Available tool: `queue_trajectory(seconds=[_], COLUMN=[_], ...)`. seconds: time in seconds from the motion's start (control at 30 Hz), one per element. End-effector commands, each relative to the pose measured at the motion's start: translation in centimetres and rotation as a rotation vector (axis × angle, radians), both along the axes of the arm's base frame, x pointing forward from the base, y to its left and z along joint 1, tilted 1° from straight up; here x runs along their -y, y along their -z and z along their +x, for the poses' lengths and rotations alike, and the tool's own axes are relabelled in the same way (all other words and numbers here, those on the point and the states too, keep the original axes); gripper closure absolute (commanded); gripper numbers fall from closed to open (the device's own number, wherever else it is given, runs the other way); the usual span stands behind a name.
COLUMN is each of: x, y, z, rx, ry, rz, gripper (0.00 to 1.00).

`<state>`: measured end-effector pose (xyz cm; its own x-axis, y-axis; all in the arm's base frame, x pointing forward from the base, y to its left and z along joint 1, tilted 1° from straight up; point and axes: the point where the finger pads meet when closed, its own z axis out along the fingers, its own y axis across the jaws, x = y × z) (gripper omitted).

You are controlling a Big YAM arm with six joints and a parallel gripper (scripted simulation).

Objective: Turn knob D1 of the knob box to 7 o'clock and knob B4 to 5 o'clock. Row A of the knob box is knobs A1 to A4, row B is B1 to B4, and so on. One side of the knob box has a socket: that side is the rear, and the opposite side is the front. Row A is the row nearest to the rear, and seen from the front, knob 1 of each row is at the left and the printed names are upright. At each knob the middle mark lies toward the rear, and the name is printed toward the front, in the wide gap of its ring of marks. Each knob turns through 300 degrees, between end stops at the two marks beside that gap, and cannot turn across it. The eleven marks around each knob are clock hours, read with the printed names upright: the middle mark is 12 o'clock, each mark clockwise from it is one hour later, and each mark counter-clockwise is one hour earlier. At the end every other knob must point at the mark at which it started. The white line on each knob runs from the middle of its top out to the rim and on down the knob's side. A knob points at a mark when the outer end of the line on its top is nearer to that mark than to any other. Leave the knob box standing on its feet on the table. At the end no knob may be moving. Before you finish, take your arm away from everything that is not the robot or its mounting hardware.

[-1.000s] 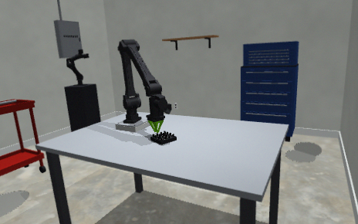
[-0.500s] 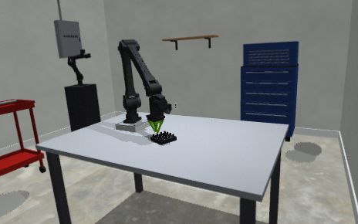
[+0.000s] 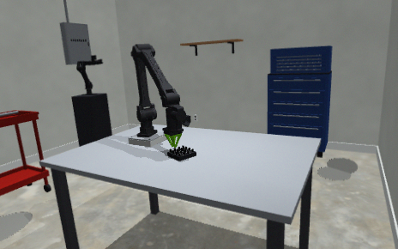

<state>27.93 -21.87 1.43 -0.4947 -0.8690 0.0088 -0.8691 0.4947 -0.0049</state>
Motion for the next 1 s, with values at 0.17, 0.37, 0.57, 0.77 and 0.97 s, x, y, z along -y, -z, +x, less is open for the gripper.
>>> queue_trajectory(seconds=[0.17, 0.37, 0.57, 0.77, 0.97], x=[0.7, 0.7, 0.7, 0.7, 0.5], y=[-0.4, -0.2, 0.2, 0.6, 1.2], z=[0.7, 0.7, 0.7, 0.7, 0.4], rx=[0.017, 0.015, 0.015, 0.015, 0.01], ry=[-0.012, -0.012, -0.011, -0.011, -0.011], rz=[-0.014, -0.012, -0.012, -0.012, -0.008], gripper=[0.8, 0.8, 0.8, 0.8, 0.8])
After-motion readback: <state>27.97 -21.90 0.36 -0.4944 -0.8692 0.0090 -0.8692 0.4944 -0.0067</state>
